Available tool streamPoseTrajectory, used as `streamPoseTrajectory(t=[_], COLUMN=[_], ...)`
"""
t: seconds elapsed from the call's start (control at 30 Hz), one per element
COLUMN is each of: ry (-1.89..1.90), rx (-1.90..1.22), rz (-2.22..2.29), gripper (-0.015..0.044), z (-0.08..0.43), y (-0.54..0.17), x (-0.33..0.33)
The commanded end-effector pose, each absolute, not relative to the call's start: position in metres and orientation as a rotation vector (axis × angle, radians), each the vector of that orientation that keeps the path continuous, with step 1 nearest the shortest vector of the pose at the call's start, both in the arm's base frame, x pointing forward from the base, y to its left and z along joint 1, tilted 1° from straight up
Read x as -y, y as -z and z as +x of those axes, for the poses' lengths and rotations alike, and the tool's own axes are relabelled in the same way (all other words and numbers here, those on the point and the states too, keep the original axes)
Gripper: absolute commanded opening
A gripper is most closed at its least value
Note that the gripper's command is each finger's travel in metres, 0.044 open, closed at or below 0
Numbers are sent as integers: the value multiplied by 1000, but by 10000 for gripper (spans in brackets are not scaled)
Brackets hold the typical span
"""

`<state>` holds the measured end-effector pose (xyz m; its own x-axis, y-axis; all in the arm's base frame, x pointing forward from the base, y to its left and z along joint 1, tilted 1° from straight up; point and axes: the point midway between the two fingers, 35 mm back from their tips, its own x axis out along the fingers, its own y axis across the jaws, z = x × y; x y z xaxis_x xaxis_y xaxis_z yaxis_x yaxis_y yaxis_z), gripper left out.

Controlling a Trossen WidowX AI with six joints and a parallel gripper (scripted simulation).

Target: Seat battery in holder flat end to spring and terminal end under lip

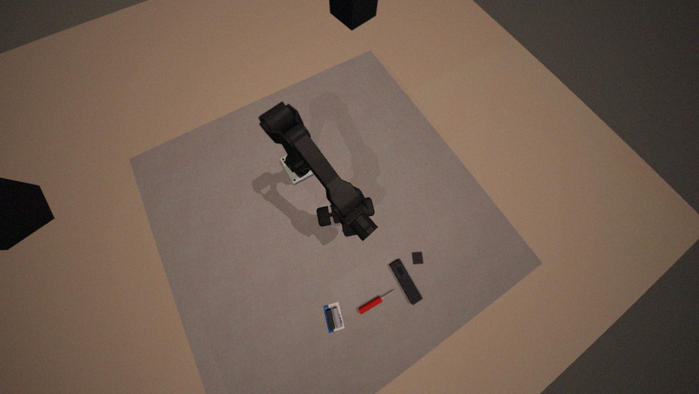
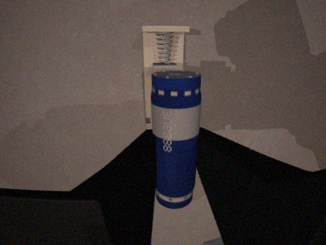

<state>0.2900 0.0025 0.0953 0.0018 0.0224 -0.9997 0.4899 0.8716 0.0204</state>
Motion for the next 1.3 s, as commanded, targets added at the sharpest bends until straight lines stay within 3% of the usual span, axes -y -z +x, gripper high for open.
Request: streamPoseTrajectory(t=[0.0,1.27], ry=[371,323], rx=[-1597,-1936], rz=[430,510], gripper=[61,61], z=[289,292], y=[-86,-49], x=[-3,-2])
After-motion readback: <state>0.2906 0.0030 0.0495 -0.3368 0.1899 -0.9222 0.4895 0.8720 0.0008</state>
